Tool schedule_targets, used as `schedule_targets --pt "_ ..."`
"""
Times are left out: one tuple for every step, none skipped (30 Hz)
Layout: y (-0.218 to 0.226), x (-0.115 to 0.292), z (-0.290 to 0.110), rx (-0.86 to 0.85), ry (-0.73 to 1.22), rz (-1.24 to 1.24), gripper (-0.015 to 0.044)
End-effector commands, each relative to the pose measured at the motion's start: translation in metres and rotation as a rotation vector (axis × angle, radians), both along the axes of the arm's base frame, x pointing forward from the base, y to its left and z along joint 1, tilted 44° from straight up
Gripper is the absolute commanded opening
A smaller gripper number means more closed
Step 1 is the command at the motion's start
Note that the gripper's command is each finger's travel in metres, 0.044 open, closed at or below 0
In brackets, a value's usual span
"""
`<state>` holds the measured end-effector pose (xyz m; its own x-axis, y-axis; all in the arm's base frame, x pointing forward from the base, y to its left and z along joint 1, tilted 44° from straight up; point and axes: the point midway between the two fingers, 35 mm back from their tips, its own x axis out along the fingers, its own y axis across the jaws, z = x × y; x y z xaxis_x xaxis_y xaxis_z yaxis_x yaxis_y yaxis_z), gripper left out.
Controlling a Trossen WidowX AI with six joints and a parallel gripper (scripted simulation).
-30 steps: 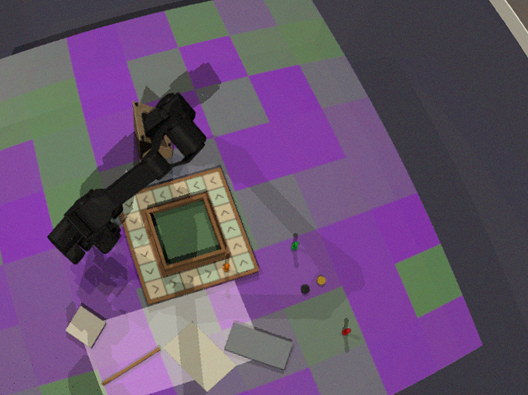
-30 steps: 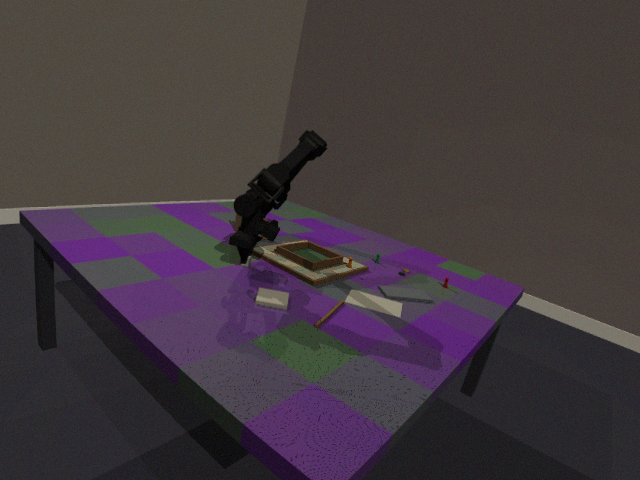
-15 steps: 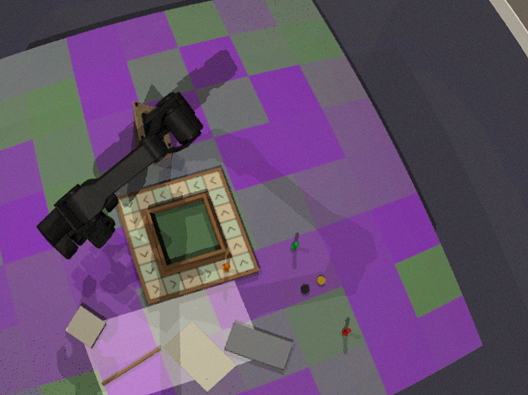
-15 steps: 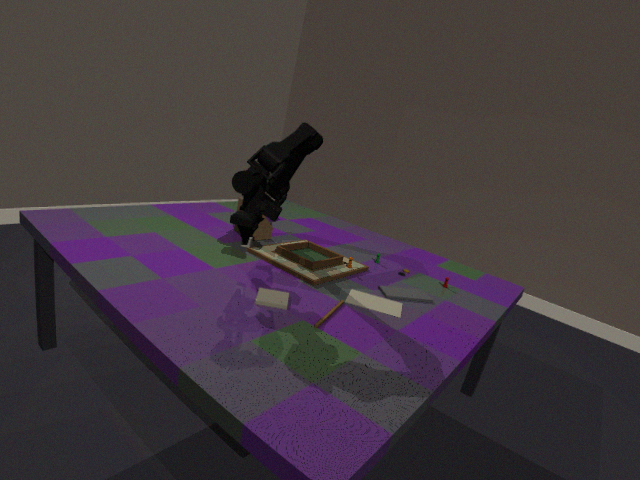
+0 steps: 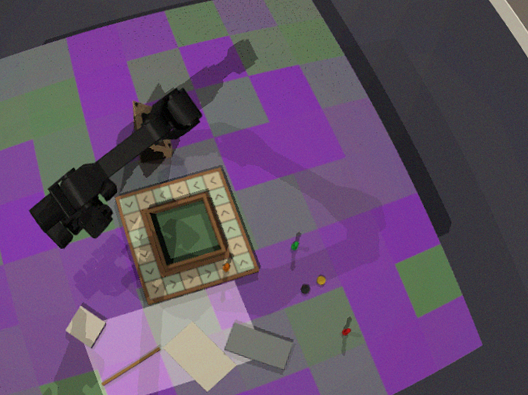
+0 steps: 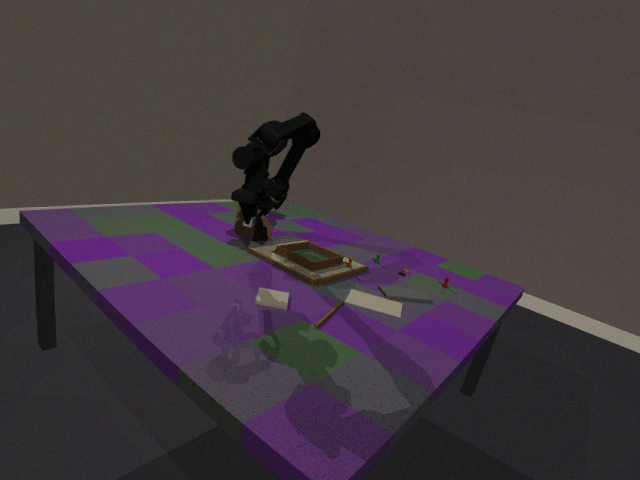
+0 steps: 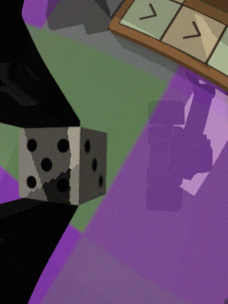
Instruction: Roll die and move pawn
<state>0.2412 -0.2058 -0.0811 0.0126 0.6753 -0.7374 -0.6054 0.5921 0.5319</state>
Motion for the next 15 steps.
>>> schedule_targets --pt "0.006 0.006 0.010 -0.005 0.060 -0.063 0.0000" --pt "0.009 0.007 0.012 -0.005 0.079 -0.084 0.0000" --pt "0.011 0.009 0.014 -0.006 0.098 -0.105 0.0000" --pt "0.013 0.010 0.016 -0.007 0.116 -0.126 0.0000" --pt "0.015 0.012 0.018 -0.007 0.135 -0.146 0.0000" --pt "0.018 0.013 0.020 -0.008 0.154 -0.167 0.0000" --pt "0.020 0.015 0.022 -0.009 0.172 -0.188 0.0000" --pt "0.023 0.016 0.024 -0.009 0.191 -0.209 0.0000" --pt "0.025 0.017 0.026 -0.009 0.209 -0.230 0.0000" --pt "0.027 0.019 0.028 -0.010 0.228 -0.251 0.0000" --pt "0.030 0.020 0.030 -0.010 0.246 -0.272 0.0000" --pt "0.032 0.021 0.032 -0.010 0.265 -0.293 0.0000" --pt "0.035 0.023 0.034 -0.011 0.283 -0.314 0.0000" --pt "0.037 0.024 0.036 -0.011 0.302 -0.335 0.0000" --pt "0.040 0.025 0.038 -0.011 0.320 -0.355 0.0000"
